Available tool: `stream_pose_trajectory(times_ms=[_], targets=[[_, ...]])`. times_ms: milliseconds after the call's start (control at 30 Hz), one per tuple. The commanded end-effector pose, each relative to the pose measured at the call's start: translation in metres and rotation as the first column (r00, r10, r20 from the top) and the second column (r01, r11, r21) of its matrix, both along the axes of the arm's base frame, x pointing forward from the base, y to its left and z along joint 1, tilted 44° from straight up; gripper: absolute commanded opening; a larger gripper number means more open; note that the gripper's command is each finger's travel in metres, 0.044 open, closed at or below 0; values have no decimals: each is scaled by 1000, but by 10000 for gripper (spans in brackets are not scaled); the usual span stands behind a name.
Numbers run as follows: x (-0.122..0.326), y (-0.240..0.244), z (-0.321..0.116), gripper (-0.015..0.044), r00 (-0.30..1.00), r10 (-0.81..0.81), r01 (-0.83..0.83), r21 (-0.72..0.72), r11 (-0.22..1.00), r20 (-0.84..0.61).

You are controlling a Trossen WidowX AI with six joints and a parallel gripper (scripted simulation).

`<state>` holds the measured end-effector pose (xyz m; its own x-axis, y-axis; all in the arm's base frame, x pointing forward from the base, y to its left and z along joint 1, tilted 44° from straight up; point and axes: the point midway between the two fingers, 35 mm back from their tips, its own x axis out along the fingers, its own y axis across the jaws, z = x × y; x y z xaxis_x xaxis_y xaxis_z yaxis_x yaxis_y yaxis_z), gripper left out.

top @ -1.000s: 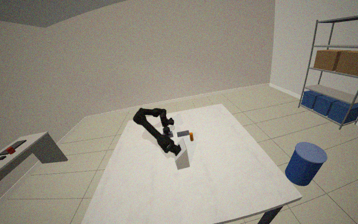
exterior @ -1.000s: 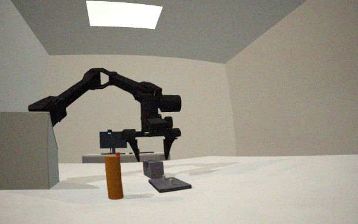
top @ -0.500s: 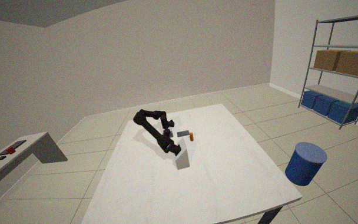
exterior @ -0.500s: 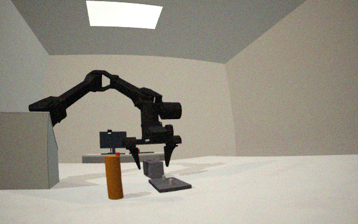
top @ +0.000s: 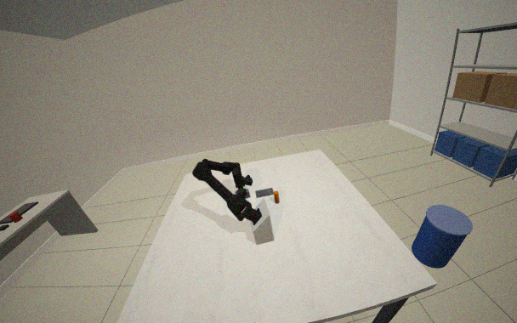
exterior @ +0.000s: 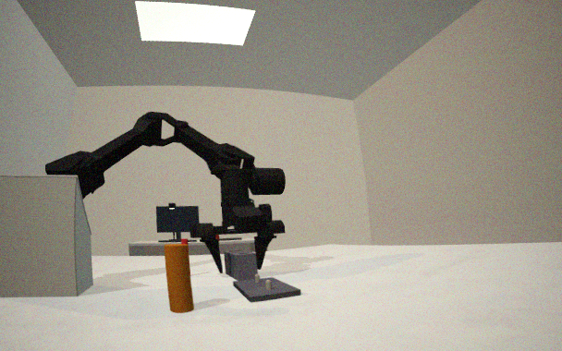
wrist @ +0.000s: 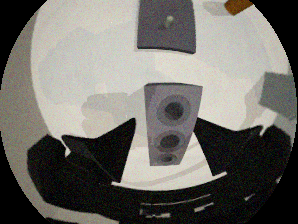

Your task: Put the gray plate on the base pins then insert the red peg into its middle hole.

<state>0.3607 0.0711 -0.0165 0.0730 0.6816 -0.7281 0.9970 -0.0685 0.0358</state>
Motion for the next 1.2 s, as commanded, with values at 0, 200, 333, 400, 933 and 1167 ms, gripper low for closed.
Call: stream_pose_trajectory(times_ms=[0, 200, 333, 400, 933, 1167], targets=[[-1, 1, -2, 230, 1000, -3, 3, 5, 1000, -7], [-1, 1, -2, 92, 1000, -3, 3, 5, 1000, -7], [-1, 1, -2, 65, 1000, -3, 3, 5, 1000, -7], [-1, 1, -2, 52, 1000, -3, 3, 5, 1000, -7], [1, -12, 9, 0, 1000, -3, 3, 1, 1000, -7], [2, -29, 22, 0, 1000, -4, 4, -4, 1000, -7]])
